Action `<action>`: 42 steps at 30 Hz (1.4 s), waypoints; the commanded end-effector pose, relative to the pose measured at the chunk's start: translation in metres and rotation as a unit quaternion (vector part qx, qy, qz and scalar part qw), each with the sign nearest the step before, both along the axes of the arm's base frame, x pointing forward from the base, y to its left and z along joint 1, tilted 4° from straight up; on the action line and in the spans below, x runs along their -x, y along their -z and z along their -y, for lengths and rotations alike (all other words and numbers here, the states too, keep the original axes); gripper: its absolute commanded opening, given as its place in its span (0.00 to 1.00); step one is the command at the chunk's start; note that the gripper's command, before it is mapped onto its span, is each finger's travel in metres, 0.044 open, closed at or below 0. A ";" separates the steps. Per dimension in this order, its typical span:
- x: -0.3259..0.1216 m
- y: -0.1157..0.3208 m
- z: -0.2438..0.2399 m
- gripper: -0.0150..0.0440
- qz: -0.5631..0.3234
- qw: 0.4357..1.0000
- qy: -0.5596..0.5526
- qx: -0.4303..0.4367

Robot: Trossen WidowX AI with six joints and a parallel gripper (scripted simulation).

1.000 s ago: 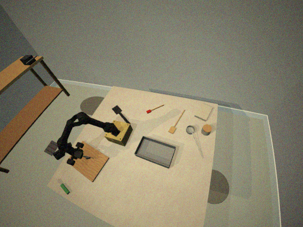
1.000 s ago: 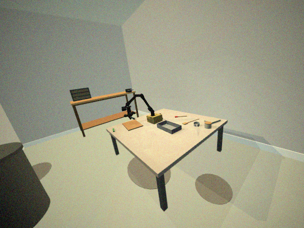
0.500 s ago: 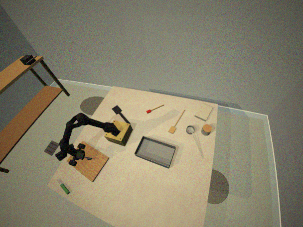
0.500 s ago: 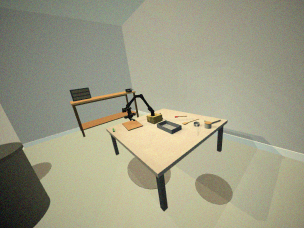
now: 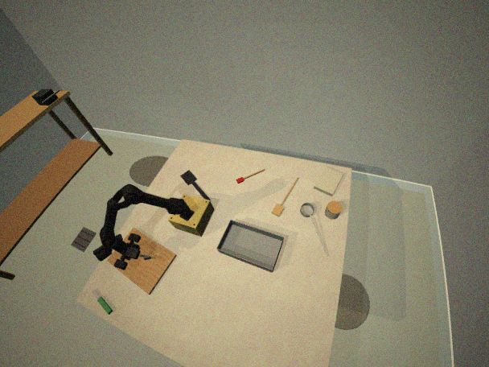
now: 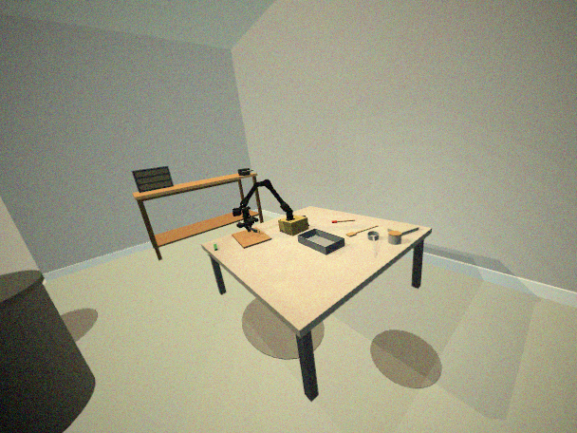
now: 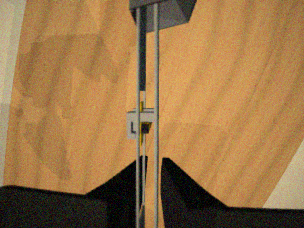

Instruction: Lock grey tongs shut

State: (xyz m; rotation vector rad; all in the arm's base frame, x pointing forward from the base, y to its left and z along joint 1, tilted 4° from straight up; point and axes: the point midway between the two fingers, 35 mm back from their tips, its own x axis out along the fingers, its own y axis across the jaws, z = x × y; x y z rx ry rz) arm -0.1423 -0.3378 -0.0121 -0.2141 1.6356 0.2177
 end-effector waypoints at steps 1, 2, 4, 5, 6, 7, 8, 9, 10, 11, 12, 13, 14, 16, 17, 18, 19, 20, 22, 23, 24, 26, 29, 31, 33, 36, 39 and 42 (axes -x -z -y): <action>-0.001 0.006 -0.002 0.00 0.002 1.000 -0.001 -0.001; -0.001 0.007 -0.002 0.00 0.002 1.000 -0.001 -0.001; -0.001 0.008 -0.002 0.00 0.002 1.000 -0.001 -0.001; -0.001 0.008 -0.002 0.00 0.002 1.000 -0.001 -0.001; -0.001 0.008 -0.002 0.00 0.002 1.000 -0.001 -0.001; 0.000 0.007 -0.002 0.04 0.000 1.000 0.000 -0.001; 0.000 0.007 -0.002 0.09 0.000 1.000 0.000 -0.001; 0.000 0.007 -0.002 0.13 0.000 1.000 0.000 -0.001; 0.000 0.007 -0.002 0.18 0.000 1.000 0.000 -0.001; 0.000 0.007 -0.002 0.22 0.000 1.000 0.000 -0.001; 0.000 0.007 -0.002 0.27 0.000 1.000 0.000 -0.001; 0.000 0.007 -0.002 0.31 0.000 1.000 0.000 -0.001; 0.000 0.007 -0.002 0.36 0.000 1.000 0.000 -0.001; 0.000 0.007 -0.002 0.44 0.000 1.000 0.000 -0.001; 0.000 0.007 -0.002 0.49 0.000 1.000 0.000 -0.001; 0.000 0.007 -0.002 0.53 0.000 1.000 0.000 -0.001; 0.000 0.007 -0.002 0.58 0.000 1.000 0.000 -0.001; 0.000 0.007 -0.002 0.62 0.000 1.000 0.000 -0.001; 0.000 0.007 -0.002 0.71 0.000 1.000 0.000 -0.001; 0.000 0.007 -0.002 0.76 0.000 1.000 0.000 -0.001; 0.000 0.007 -0.002 0.80 0.000 1.000 0.000 -0.001; 0.000 0.007 -0.002 0.89 0.000 1.000 0.000 -0.001; 0.000 0.007 -0.002 1.00 0.000 1.000 0.000 -0.001; -0.002 0.006 -0.002 1.00 0.000 1.000 0.000 -0.001; -0.009 0.002 0.000 1.00 0.001 1.000 -0.004 0.001; -0.033 -0.014 0.006 1.00 0.003 1.000 -0.004 0.001; -0.075 -0.041 0.009 1.00 0.006 1.000 -0.002 0.002; -0.120 -0.069 0.005 1.00 0.009 1.000 -0.001 0.001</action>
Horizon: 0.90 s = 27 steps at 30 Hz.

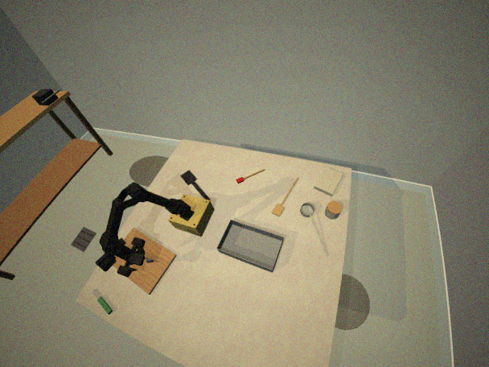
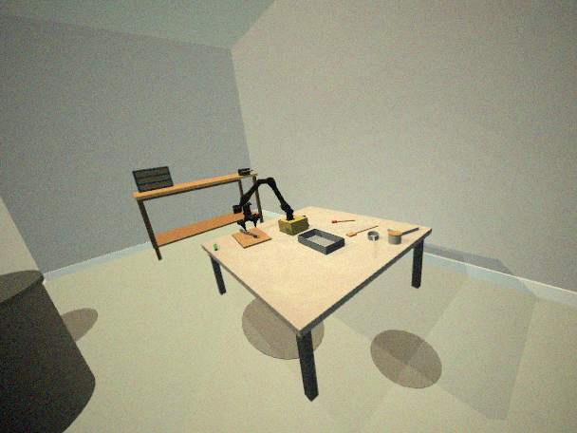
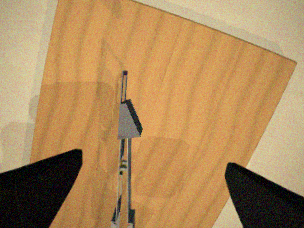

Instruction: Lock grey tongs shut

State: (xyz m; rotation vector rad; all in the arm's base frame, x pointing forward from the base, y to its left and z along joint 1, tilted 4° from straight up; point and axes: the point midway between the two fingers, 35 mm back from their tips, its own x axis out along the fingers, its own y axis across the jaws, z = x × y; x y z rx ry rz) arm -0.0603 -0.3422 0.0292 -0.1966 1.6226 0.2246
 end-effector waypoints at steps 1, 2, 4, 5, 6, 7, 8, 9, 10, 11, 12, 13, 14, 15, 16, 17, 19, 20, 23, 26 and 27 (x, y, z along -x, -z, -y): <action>-0.054 -0.039 -0.004 1.00 0.004 1.000 -0.005 0.009; -0.067 -0.047 -0.008 1.00 0.005 1.000 -0.005 0.009; -0.078 -0.054 -0.011 1.00 0.005 1.000 -0.005 0.008; -0.078 -0.054 -0.011 1.00 0.005 1.000 -0.005 0.008; -0.078 -0.054 -0.011 1.00 0.005 1.000 -0.005 0.008; -0.078 -0.054 -0.011 1.00 0.005 1.000 -0.005 0.008; -0.078 -0.054 -0.011 1.00 0.005 1.000 -0.005 0.008; -0.078 -0.057 -0.011 1.00 0.005 1.000 -0.006 0.008; -0.079 -0.062 -0.011 1.00 0.005 1.000 -0.007 0.009; -0.079 -0.069 -0.012 1.00 0.005 1.000 -0.008 0.009; -0.080 -0.076 -0.012 1.00 0.006 1.000 -0.010 0.010; -0.081 -0.085 -0.013 1.00 0.006 1.000 -0.012 0.011; -0.082 -0.094 -0.014 1.00 0.006 1.000 -0.015 0.012; -0.083 -0.102 -0.015 1.00 0.006 1.000 -0.016 0.012; -0.083 -0.104 -0.015 1.00 0.006 1.000 -0.017 0.012; -0.083 -0.104 -0.015 1.00 0.006 1.000 -0.017 0.012; -0.083 -0.104 -0.015 1.00 0.006 1.000 -0.017 0.012; -0.083 -0.104 -0.015 1.00 0.006 1.000 -0.017 0.012; -0.083 -0.104 -0.015 1.00 0.006 1.000 -0.017 0.012; -0.083 -0.104 -0.015 1.00 0.006 1.000 -0.017 0.012; -0.083 -0.104 -0.015 1.00 0.006 1.000 -0.017 0.012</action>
